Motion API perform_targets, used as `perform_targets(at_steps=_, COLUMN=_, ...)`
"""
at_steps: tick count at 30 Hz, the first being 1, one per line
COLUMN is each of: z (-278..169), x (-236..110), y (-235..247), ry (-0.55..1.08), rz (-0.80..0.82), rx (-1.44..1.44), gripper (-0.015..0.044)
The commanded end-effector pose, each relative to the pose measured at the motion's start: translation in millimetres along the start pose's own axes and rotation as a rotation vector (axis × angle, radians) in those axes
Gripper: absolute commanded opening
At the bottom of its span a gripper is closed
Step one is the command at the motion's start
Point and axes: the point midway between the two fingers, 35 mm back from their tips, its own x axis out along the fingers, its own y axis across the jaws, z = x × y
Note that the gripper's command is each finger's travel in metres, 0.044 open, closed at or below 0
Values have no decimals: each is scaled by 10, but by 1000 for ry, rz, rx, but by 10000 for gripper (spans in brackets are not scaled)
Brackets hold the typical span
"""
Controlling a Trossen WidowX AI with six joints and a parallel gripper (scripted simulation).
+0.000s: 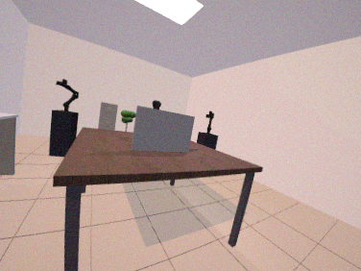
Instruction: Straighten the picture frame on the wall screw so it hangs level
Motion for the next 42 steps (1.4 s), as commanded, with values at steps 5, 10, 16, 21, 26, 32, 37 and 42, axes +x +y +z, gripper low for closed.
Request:
perform_targets(at_steps=5, z=0, x=31, y=9, ry=-3, rz=2, rx=3, gripper=260)
perform_targets(at_steps=10, z=0, x=31, y=9, ry=-3, rz=2, rx=3, gripper=260)
perform_targets(at_steps=16, z=0, x=31, y=9, ry=-3, rz=2, rx=3, gripper=260)
perform_targets(at_steps=21, z=0, x=31, y=9, ry=-3, rz=2, rx=3, gripper=260)
perform_targets(at_steps=26, z=0, x=31, y=9, ry=-3, rz=2, rx=3, gripper=260)
perform_targets(at_steps=32, z=4, x=33, y=10, ry=-3, rz=2, rx=3, gripper=260)
perform_targets(at_steps=37, z=4, x=33, y=10, ry=-3, rz=2, rx=3, gripper=234)
perform_targets(at_steps=42, z=4, x=33, y=10, ry=-3, rz=2, rx=3, gripper=103)
